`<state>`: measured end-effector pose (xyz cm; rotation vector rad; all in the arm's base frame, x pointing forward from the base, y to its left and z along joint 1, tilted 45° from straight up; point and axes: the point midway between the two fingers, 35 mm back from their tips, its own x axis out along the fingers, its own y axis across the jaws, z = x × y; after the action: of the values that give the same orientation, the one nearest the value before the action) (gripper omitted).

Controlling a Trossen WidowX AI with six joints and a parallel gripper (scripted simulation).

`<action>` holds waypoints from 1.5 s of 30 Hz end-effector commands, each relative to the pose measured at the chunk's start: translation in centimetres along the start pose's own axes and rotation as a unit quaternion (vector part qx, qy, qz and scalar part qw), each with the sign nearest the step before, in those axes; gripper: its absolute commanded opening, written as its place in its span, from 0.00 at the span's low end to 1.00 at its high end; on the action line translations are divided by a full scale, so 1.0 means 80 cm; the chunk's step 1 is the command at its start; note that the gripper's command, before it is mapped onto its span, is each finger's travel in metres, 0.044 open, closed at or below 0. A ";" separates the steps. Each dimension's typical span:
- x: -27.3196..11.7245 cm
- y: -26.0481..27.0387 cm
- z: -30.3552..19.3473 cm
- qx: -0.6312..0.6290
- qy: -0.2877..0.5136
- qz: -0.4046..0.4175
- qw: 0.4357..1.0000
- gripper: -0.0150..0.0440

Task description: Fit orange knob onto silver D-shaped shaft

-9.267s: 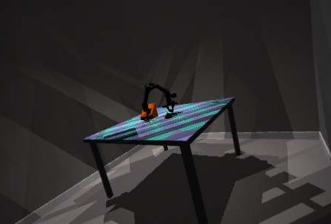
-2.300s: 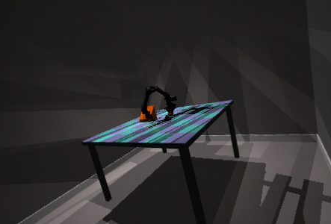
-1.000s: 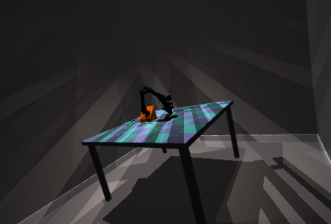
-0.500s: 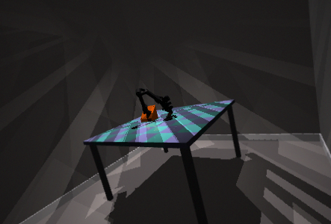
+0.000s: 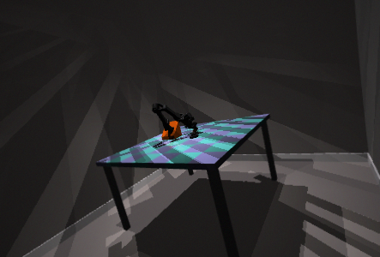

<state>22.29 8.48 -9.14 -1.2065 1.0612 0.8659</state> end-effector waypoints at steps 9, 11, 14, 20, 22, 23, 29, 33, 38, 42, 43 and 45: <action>-0.009 0.002 -0.012 -0.002 -0.086 0.001 0.996 0.56; -0.010 0.002 -0.014 -0.002 -0.099 0.001 0.995 0.56; -0.012 0.002 -0.017 -0.002 -0.118 0.001 0.993 0.56; -0.015 0.003 -0.023 -0.002 -0.156 0.002 0.988 0.56; -0.016 0.003 -0.025 -0.002 -0.169 0.002 0.986 0.56; -0.016 0.003 -0.026 -0.002 -0.175 0.002 0.984 0.56; -0.019 0.003 -0.033 -0.002 -0.215 0.003 0.977 0.56; -0.020 0.004 -0.037 -0.003 -0.242 0.003 0.970 0.56; -0.022 0.004 -0.043 -0.003 -0.277 0.004 0.961 0.56; -0.022 0.004 -0.044 -0.003 -0.282 0.004 0.959 0.56; -0.023 0.004 -0.044 -0.003 -0.274 0.004 0.962 0.56; -0.024 0.004 -0.044 -0.003 -0.265 0.003 0.964 0.56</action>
<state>20.85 5.21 -7.64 -0.8885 0.6121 1.1275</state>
